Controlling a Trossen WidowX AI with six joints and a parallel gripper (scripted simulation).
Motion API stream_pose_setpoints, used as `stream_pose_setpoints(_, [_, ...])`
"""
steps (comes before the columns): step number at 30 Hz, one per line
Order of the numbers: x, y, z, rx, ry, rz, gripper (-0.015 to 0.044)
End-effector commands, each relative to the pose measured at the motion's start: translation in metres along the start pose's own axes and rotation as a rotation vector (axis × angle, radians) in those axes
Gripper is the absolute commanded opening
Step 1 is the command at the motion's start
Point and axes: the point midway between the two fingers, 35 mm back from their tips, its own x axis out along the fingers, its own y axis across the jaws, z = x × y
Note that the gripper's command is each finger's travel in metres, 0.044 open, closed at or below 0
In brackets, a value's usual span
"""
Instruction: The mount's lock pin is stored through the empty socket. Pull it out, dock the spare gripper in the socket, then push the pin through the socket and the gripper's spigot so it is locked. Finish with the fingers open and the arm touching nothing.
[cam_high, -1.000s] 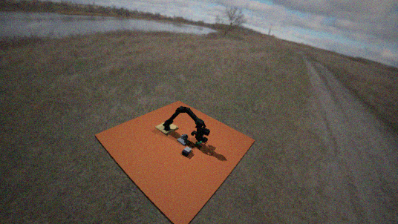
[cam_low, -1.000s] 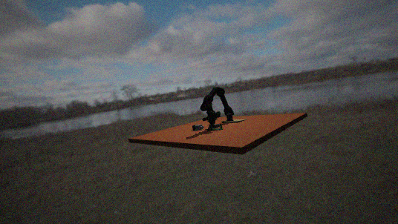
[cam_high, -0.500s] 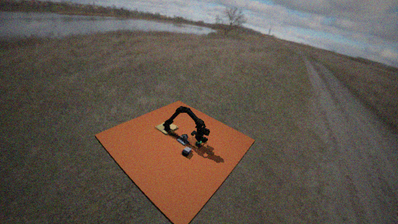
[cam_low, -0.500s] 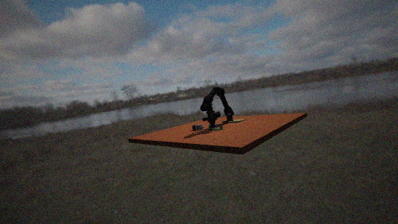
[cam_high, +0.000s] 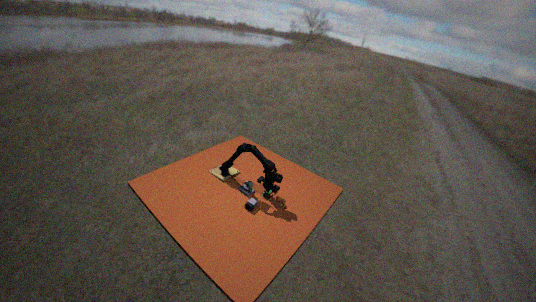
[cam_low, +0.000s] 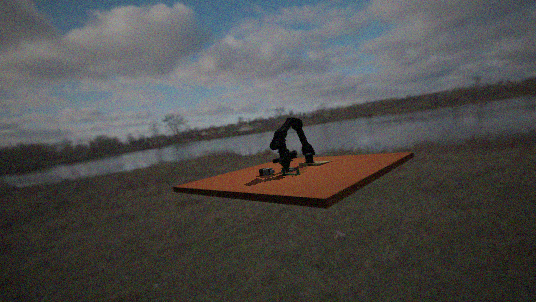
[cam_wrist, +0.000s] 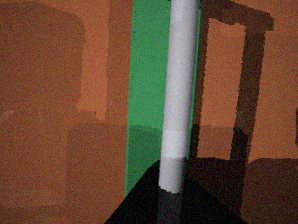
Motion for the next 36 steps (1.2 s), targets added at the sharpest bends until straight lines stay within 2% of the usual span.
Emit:
stream_pose_setpoints(1, [0.0044,0.001,-0.0008,0.0,0.002,0.011,0.0])
stream_pose_setpoints(35, [0.0005,0.0001,-0.0001,0.0,0.0,0.001,0.0])
stream_pose_setpoints(36, [0.0005,0.0001,-0.0001,0.0,0.0,0.001,0.0026])
